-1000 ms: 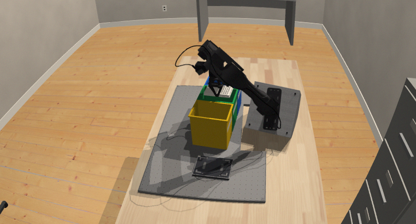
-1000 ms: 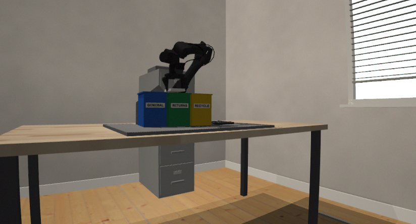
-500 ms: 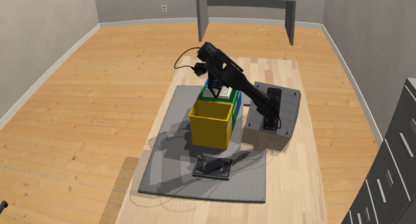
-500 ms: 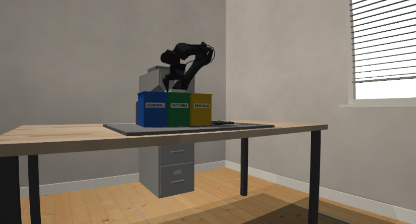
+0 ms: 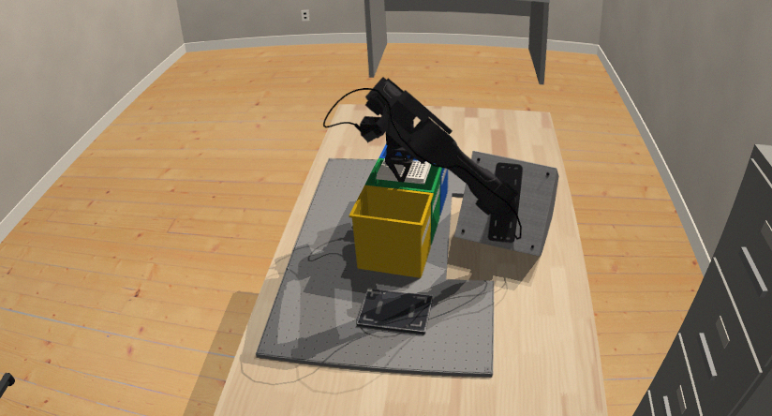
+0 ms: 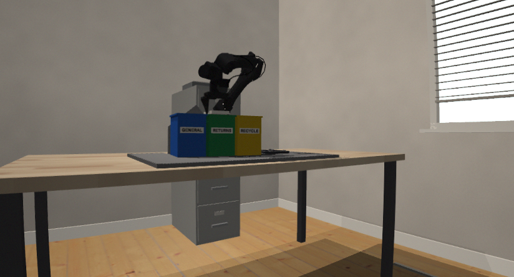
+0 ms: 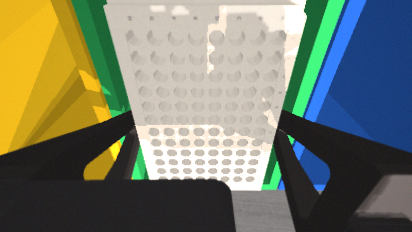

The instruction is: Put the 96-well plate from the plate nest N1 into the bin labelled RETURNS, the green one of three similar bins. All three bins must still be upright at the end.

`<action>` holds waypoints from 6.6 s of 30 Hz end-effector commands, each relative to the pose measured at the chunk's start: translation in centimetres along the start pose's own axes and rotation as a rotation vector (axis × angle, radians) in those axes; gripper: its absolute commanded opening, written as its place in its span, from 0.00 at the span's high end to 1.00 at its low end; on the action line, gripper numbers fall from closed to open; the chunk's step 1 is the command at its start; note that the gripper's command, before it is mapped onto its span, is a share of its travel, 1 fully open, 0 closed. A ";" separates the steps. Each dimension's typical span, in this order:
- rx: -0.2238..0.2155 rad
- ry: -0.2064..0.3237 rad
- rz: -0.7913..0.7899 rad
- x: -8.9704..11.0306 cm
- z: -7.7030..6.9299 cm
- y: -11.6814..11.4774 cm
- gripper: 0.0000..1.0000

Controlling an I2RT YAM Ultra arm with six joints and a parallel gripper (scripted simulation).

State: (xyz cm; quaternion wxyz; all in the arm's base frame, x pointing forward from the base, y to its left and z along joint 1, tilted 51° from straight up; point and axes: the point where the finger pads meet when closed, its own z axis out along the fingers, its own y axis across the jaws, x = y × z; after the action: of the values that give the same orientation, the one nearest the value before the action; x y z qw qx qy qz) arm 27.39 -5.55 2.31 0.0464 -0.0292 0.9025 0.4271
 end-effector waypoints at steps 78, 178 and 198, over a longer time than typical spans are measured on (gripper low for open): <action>0.005 -0.036 0.014 -0.6 0.0 -0.6 1.00; 0.017 -0.047 0.001 -0.9 1.3 -0.3 0.01; 0.017 -0.047 0.001 -0.9 1.3 -0.3 0.01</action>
State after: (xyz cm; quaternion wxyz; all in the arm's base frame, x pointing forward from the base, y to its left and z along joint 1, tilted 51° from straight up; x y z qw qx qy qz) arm 27.31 -3.45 0.54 0.0448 -0.0228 0.9019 0.4289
